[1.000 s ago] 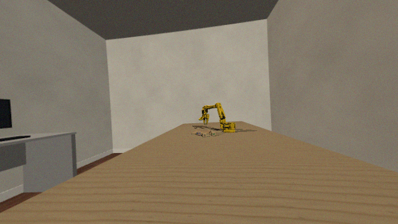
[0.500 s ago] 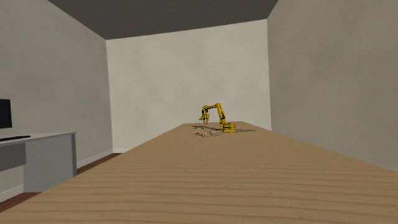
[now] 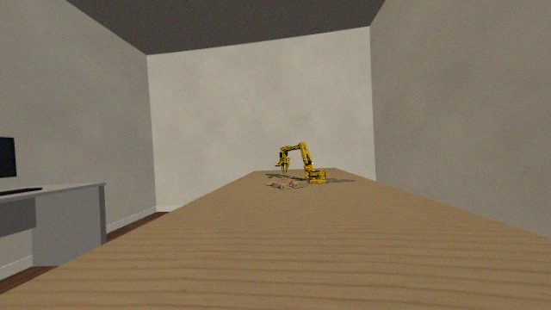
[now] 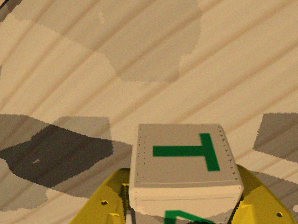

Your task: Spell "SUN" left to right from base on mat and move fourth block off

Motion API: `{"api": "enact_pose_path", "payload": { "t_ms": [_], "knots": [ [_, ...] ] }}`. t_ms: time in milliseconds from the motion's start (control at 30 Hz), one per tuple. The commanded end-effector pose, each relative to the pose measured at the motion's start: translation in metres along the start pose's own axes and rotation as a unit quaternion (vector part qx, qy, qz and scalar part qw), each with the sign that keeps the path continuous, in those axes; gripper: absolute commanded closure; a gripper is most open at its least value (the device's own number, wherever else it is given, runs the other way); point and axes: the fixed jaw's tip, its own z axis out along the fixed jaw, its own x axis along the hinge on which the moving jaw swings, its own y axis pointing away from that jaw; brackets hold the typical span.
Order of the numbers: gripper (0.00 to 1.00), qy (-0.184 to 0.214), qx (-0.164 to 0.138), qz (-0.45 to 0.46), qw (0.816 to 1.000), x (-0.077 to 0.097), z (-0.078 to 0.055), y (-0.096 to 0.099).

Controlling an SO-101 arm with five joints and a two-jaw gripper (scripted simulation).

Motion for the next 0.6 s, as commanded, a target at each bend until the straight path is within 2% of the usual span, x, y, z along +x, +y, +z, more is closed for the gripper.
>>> {"api": "enact_pose_path", "payload": {
  "t_ms": [0, 567],
  "knots": [
    [1.00, 0.000, 0.046, 0.000, 0.999, 0.0010, -0.0138, -0.0088],
    [1.00, 0.000, 0.046, 0.000, 0.999, 0.0010, -0.0078, -0.0094]
  ]
}}
